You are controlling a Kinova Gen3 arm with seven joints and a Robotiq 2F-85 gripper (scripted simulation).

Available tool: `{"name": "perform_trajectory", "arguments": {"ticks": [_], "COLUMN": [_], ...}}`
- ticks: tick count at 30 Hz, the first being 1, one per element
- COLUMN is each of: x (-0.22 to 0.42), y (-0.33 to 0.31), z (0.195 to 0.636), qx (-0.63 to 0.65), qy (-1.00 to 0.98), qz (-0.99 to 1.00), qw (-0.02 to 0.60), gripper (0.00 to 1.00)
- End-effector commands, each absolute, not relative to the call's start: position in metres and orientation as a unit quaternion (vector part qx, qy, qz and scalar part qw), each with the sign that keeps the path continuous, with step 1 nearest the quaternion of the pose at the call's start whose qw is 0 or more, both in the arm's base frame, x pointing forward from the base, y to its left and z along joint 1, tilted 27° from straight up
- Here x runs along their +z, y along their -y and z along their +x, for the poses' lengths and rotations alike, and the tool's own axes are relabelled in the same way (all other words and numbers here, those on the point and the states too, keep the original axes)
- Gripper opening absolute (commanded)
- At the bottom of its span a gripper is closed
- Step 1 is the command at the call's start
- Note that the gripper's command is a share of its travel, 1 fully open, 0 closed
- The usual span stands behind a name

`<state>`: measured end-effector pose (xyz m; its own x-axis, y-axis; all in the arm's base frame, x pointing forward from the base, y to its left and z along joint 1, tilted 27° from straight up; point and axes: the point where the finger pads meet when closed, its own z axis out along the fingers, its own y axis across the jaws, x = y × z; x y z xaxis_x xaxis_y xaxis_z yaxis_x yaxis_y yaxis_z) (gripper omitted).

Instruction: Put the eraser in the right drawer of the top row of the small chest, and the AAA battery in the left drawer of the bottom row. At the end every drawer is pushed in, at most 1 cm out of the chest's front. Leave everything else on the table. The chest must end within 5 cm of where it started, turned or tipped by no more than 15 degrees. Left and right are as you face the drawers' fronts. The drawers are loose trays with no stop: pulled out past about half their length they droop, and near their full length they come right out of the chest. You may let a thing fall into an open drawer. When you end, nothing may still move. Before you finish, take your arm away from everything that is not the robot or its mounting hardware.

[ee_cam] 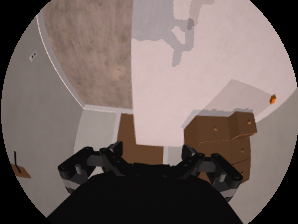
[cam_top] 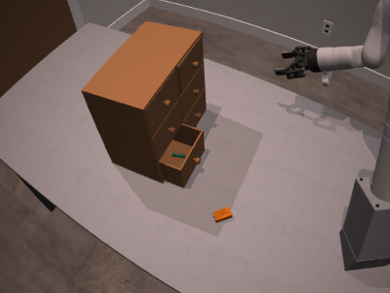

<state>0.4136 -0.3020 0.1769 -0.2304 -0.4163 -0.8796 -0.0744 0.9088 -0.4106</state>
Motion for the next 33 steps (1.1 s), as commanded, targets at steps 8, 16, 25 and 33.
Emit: {"name": "perform_trajectory", "arguments": {"ticks": [8, 16, 25, 33], "x": [0.185, 0.191, 0.198, 0.203], "y": [0.295, 0.296, 0.291, 0.29], "z": [0.413, 0.413, 0.413, 0.411], "qx": [-0.155, -0.17, -0.18, -0.187], "qy": [-0.831, -0.863, -0.903, -0.924], "qz": [-0.146, -0.139, -0.124, -0.112], "qw": [0.514, 0.456, 0.371, 0.314], "gripper": [1.0, 1.0, 1.0, 1.0]}}
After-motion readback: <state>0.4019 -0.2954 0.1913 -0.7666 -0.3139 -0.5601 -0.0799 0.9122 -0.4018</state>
